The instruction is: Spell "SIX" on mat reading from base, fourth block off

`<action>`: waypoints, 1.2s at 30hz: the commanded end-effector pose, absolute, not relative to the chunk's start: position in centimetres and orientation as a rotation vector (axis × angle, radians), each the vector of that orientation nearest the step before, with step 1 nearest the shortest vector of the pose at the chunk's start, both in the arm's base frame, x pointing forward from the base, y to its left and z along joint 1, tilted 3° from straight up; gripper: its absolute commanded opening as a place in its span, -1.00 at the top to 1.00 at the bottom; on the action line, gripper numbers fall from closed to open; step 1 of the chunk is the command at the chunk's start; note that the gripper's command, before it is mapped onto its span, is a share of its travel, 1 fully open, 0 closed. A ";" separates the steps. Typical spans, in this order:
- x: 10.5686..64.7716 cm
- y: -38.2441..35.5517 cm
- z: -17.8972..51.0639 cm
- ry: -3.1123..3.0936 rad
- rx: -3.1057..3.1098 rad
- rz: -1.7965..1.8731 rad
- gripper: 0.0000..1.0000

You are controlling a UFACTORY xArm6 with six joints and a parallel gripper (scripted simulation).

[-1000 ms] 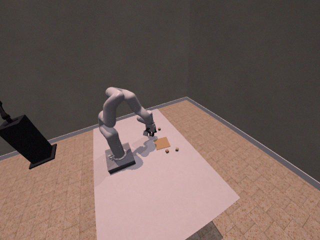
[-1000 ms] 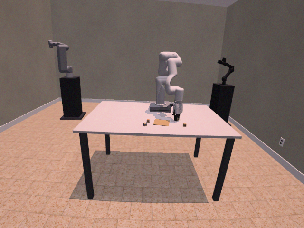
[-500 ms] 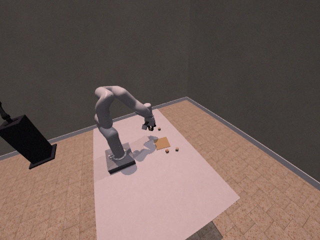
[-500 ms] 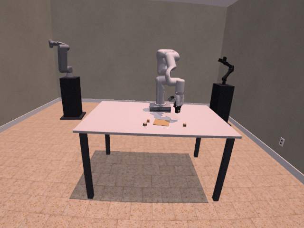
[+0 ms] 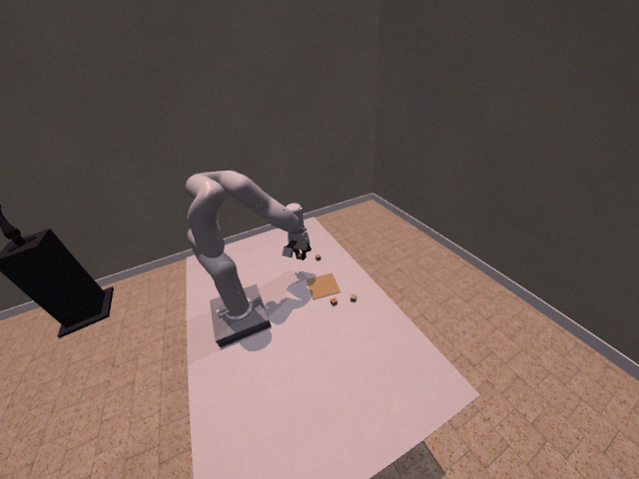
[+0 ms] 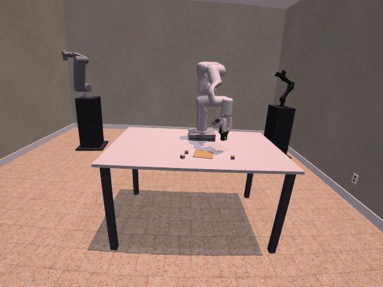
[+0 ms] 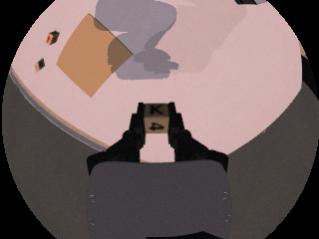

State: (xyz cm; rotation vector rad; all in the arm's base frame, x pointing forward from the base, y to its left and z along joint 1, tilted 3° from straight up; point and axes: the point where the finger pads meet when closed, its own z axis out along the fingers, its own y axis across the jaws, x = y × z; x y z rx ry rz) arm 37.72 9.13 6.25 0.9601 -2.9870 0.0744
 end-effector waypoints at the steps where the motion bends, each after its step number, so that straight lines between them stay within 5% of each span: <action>1: 37.9 9.2 6.4 -3.002 0.928 0.075 0.57; 36: 37.9 9.0 4.8 -3.130 -0.458 0.067 0.57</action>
